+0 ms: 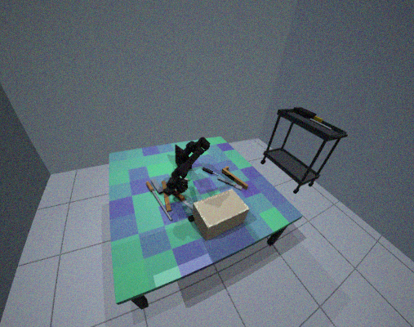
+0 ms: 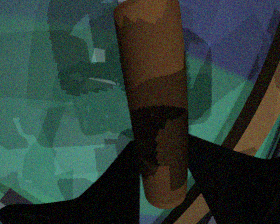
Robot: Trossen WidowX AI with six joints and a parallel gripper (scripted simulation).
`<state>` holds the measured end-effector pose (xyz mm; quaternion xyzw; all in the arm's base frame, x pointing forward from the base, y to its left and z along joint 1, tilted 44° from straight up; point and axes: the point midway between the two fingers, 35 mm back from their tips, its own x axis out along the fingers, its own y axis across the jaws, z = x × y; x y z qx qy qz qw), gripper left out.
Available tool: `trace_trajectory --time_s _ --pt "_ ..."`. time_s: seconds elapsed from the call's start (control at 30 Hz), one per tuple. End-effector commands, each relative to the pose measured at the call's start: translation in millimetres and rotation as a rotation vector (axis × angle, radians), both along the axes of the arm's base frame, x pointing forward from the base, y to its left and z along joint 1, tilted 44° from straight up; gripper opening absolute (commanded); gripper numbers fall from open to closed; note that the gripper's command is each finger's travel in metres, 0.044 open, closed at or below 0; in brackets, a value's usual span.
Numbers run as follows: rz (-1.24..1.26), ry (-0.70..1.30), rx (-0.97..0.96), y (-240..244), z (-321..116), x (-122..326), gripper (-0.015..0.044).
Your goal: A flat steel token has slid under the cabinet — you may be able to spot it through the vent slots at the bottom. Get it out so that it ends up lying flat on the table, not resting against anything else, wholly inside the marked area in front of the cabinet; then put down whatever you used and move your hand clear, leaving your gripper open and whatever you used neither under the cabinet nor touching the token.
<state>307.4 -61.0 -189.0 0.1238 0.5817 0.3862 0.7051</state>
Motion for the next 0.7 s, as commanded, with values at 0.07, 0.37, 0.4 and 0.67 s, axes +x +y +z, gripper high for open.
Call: trace_trajectory --time_s 0.07,0.37,0.4,0.67 --pt "-0.001 -0.005 0.002 3.5 3.9 12.0 0.0000" --pt "-0.001 -0.005 0.003 7.7 8.4 26.1 0.0000" --pt "-0.001 -0.005 0.003 8.1 8.9 27.6 0.0000" --pt "-0.001 -0.006 0.003 11.6 12.8 39.3 0.0000"
